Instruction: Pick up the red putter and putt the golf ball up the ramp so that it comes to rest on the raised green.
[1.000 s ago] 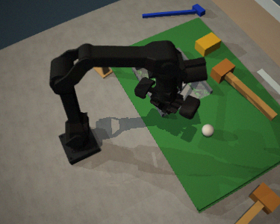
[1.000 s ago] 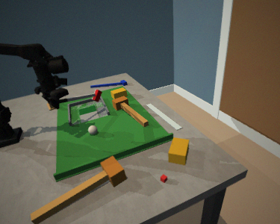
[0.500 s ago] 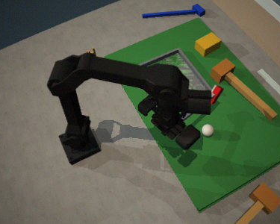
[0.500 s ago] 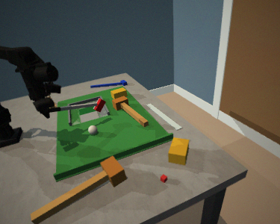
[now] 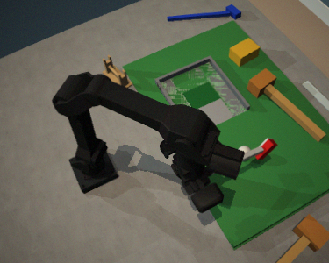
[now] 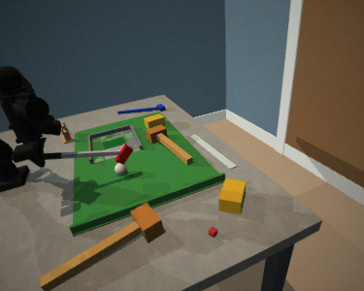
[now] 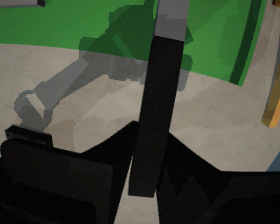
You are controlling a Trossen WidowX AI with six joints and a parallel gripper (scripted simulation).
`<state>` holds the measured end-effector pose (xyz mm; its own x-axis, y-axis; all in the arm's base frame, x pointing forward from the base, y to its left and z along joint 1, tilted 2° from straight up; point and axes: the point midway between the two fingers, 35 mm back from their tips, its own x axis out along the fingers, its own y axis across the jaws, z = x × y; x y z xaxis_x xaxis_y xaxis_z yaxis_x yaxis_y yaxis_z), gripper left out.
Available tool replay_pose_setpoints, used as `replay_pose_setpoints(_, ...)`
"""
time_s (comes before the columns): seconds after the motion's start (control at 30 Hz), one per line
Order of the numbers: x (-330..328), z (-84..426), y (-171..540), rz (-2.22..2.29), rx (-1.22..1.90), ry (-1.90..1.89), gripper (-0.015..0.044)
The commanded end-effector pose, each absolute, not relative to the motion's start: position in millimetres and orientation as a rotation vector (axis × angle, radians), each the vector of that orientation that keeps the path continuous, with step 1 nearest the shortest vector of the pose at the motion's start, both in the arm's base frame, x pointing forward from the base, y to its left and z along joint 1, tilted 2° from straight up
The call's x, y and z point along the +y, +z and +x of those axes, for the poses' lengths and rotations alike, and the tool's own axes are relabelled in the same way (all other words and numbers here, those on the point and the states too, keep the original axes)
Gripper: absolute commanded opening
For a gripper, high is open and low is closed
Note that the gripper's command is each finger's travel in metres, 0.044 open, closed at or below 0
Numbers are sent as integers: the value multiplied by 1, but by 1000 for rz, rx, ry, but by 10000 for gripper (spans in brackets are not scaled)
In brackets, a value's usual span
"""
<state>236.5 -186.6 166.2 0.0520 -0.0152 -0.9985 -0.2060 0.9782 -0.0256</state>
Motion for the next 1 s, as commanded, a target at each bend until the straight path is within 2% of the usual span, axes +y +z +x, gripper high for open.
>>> replay_pose_setpoints(0.0,-194,231,166,-140,1512,120,0)
replay_pose_setpoints(0.97,-194,234,110,-140,1512,120,0)
